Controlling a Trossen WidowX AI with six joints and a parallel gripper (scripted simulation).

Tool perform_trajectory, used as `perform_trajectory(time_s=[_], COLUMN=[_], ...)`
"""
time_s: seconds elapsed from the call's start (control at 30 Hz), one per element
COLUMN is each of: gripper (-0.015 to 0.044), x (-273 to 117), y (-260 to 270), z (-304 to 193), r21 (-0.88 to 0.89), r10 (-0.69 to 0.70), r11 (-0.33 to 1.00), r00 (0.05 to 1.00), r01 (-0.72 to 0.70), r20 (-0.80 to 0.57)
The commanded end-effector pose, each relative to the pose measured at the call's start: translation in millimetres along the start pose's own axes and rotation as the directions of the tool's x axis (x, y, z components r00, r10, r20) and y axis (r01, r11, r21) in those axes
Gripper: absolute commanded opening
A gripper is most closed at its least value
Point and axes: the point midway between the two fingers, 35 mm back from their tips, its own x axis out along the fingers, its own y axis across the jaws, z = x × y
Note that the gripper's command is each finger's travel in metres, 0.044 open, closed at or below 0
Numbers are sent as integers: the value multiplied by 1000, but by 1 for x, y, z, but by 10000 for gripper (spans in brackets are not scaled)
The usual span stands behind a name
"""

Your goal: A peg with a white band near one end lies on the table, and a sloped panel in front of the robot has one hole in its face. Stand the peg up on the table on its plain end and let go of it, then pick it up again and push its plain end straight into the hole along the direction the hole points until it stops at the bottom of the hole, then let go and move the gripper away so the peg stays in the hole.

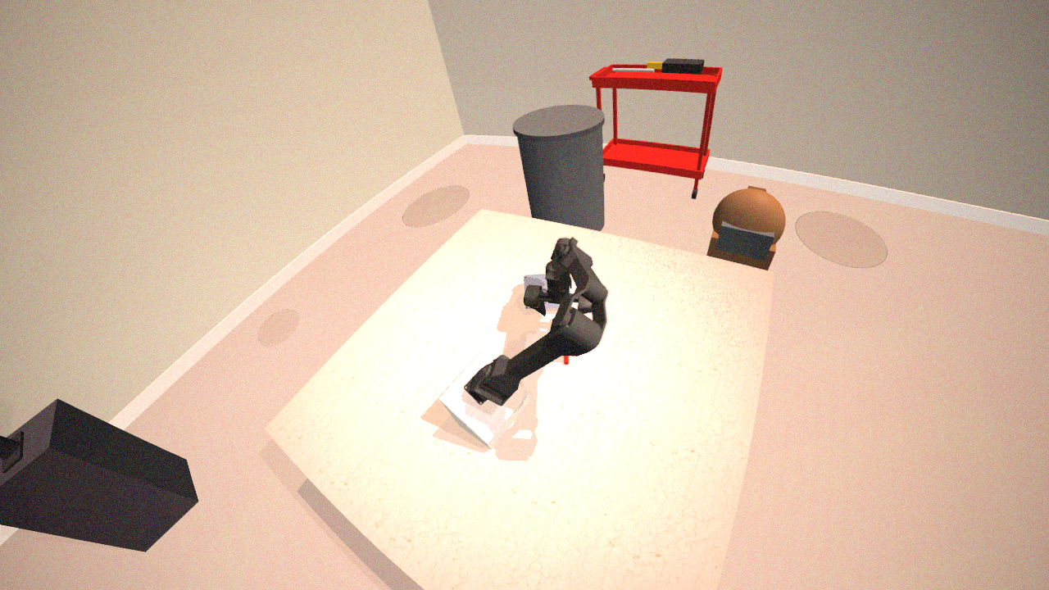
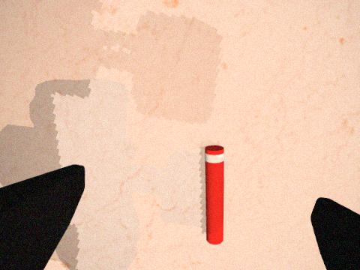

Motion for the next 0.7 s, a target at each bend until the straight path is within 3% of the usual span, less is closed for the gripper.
perform_trajectory(time_s=[0.0, 0.67], gripper=[440, 440], x=[19, 40], y=[-9, -13], z=[-19, -24], r21=[-141, -185], r10=[-43, -54], r11=[989, 982], r00=[998, 997], r01=[36, 43], r20=[-43, -55])
